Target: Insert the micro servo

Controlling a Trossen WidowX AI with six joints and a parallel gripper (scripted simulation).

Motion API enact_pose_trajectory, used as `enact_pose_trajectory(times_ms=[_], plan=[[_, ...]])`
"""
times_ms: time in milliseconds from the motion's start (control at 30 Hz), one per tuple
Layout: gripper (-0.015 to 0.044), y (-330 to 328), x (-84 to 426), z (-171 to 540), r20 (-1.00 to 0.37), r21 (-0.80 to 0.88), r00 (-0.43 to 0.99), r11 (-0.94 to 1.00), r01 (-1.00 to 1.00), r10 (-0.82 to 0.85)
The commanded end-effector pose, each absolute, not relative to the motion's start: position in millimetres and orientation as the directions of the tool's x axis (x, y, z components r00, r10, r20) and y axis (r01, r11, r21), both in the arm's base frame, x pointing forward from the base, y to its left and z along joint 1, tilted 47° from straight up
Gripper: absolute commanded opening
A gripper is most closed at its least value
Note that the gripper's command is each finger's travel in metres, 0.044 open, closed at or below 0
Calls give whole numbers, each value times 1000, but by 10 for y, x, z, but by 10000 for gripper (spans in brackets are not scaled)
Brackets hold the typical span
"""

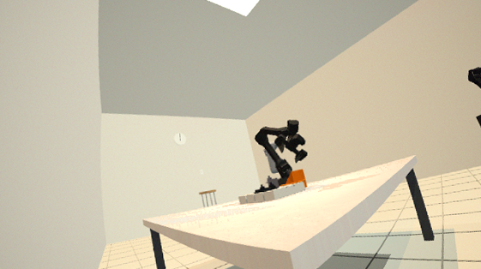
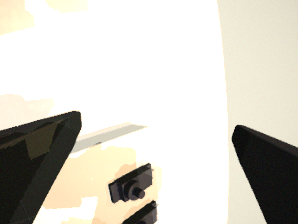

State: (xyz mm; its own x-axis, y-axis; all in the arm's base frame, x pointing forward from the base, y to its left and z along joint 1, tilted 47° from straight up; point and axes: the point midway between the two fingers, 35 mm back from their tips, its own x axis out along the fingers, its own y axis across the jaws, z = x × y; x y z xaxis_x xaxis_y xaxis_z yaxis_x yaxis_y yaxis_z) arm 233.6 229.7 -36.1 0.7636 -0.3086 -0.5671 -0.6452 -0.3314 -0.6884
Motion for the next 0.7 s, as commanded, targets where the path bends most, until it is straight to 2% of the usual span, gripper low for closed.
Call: enact_pose_trajectory(times_ms=[0, 333, 667], plan=[[440, 2218, 2372, -304, -597, -613, 724, -386, -690, -346], [440, 1850, 2395, -150, -663, -322, 576, -512, -796, -478], [440, 1458, 2350, 90, -699, 6, 393, -555, -832, -597]])
